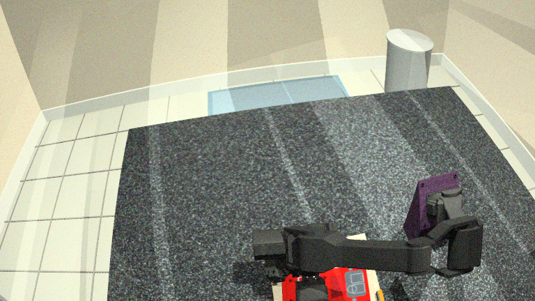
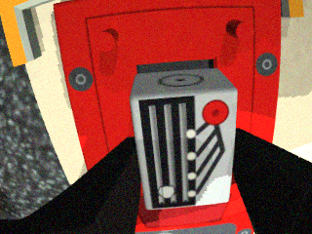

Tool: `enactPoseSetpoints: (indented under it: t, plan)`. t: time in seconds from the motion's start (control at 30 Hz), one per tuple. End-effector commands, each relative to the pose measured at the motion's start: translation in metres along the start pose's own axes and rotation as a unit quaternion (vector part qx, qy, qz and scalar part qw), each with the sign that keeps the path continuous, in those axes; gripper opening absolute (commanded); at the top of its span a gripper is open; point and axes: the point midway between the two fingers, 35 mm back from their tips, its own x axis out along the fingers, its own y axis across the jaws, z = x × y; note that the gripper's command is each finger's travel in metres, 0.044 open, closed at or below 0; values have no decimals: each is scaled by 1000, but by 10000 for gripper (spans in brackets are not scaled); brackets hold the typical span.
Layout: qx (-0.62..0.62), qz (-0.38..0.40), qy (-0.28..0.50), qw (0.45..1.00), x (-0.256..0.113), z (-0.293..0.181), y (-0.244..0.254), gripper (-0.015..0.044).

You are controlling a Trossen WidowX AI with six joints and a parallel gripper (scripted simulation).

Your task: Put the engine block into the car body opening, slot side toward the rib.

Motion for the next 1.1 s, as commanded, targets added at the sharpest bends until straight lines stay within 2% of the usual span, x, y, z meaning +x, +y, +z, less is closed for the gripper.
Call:
enactPoseSetpoints:
  t: [0.0,1.07]
  plan:
    - [1,3,0,1000,1,0,1,159]
    - [1,3,0,1000,9,0,1,159]
